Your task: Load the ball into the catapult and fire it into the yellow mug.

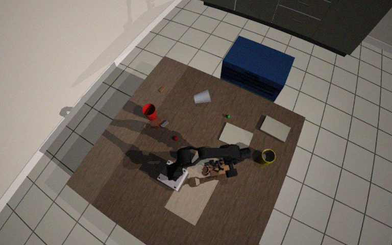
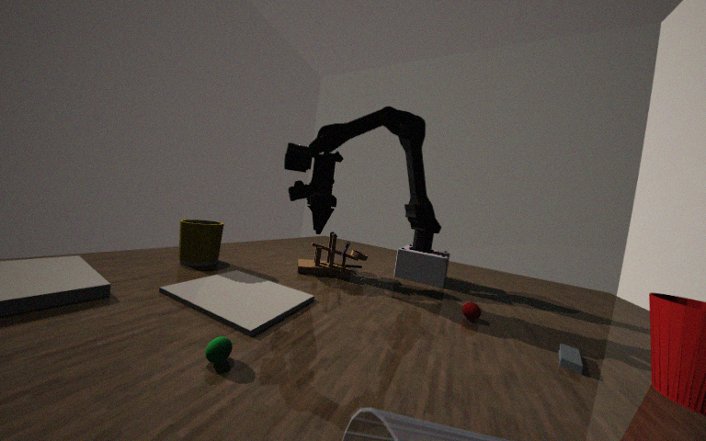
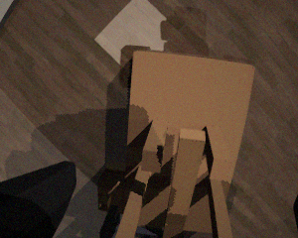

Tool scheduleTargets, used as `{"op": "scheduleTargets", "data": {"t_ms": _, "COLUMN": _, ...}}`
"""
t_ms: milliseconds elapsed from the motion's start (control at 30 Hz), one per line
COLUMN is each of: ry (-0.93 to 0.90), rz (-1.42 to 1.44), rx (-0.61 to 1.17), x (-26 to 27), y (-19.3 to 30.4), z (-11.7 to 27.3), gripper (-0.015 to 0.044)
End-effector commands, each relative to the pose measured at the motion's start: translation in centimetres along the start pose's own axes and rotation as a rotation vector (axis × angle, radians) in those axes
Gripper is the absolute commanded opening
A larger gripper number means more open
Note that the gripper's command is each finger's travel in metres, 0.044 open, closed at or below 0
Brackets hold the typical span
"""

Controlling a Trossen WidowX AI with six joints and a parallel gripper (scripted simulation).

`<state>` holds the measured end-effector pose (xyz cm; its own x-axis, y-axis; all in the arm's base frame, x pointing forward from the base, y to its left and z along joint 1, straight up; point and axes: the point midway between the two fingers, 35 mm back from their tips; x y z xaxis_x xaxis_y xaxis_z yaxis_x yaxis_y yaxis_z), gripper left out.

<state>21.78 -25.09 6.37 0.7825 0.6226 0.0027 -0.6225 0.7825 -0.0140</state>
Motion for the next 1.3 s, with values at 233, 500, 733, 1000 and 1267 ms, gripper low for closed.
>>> {"op": "scheduleTargets", "data": {"t_ms": 233, "ry": 0.001, "rz": -0.005, "rx": -0.015, "x": 0.0, "y": 0.2, "z": 2.3, "gripper": 0.044}}
{"op": "scheduleTargets", "data": {"t_ms": 500, "ry": 0.001, "rz": -0.006, "rx": -0.013, "x": 0.0, "y": 0.3, "z": -2.2, "gripper": 0.044}}
{"op": "scheduleTargets", "data": {"t_ms": 733, "ry": 0.001, "rz": -0.006, "rx": -0.013, "x": 0.0, "y": 0.3, "z": -2.4, "gripper": 0.044}}
{"op": "scheduleTargets", "data": {"t_ms": 1000, "ry": 0.001, "rz": -0.006, "rx": -0.013, "x": 0.0, "y": 0.2, "z": -3.8, "gripper": 0.044}}
{"op": "scheduleTargets", "data": {"t_ms": 1267, "ry": 0.001, "rz": -0.006, "rx": -0.013, "x": 0.0, "y": 0.1, "z": -5.1, "gripper": 0.044}}
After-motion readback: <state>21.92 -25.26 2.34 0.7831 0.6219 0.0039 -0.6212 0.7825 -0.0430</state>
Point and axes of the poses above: the point midway between the two fingers, 35 mm back from their tips, its own z axis back along the fingers, its own x axis across the jaws, y = z × x, and after that the axes turned 3 degrees about -z, right-handed
